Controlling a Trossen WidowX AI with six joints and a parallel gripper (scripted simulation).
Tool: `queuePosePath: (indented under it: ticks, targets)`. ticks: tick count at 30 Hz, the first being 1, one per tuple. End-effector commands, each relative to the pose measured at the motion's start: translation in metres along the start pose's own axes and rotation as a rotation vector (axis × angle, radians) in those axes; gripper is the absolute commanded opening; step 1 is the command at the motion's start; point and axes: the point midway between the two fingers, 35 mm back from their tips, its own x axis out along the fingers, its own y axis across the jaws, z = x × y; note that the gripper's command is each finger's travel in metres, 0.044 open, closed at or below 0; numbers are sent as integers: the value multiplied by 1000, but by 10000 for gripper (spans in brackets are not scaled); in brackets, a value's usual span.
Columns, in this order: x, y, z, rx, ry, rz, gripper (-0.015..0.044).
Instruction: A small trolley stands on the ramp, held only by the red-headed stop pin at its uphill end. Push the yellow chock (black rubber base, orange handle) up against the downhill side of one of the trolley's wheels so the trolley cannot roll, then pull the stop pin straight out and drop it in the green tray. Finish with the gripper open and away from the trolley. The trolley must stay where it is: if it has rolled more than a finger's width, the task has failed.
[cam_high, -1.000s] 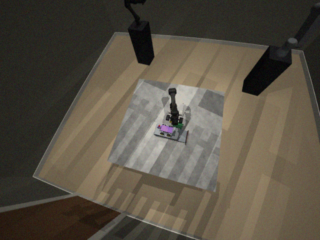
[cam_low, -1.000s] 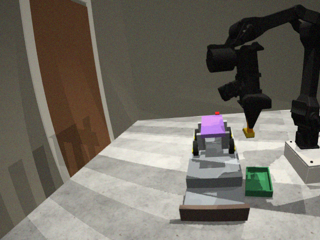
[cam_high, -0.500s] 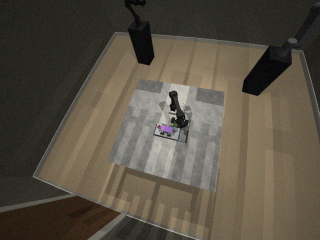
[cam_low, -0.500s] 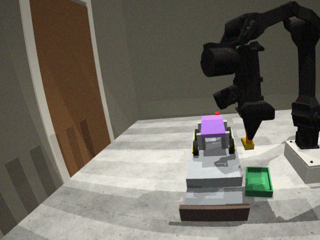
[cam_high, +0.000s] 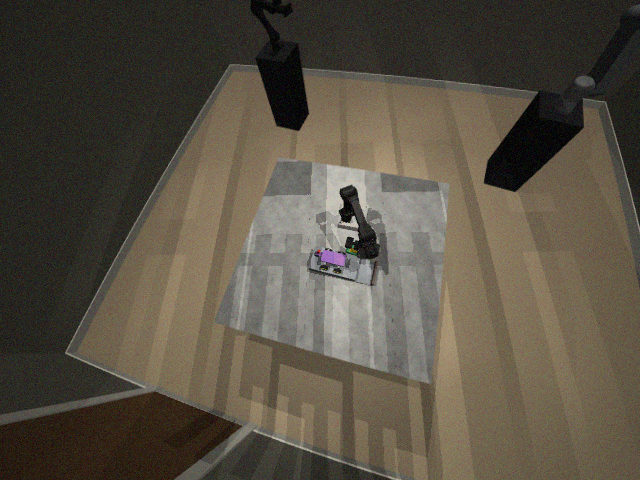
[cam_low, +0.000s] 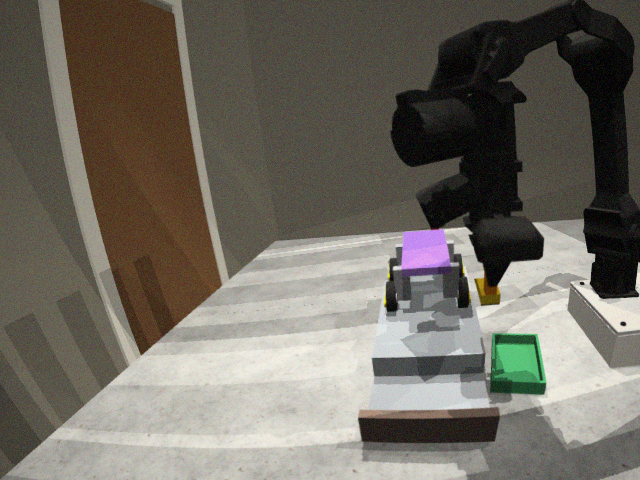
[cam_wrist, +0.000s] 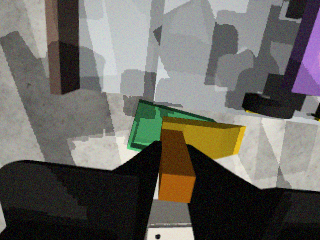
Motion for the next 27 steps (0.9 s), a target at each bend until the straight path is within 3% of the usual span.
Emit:
queuePosePath:
  ticks: [1,10,27]
  targets:
    - [1,1,10,-1,-8,-1,0]
    - [4,2,22,-1,-9,-1,0]
    - [52,3,23,-1,-9,-2,0]
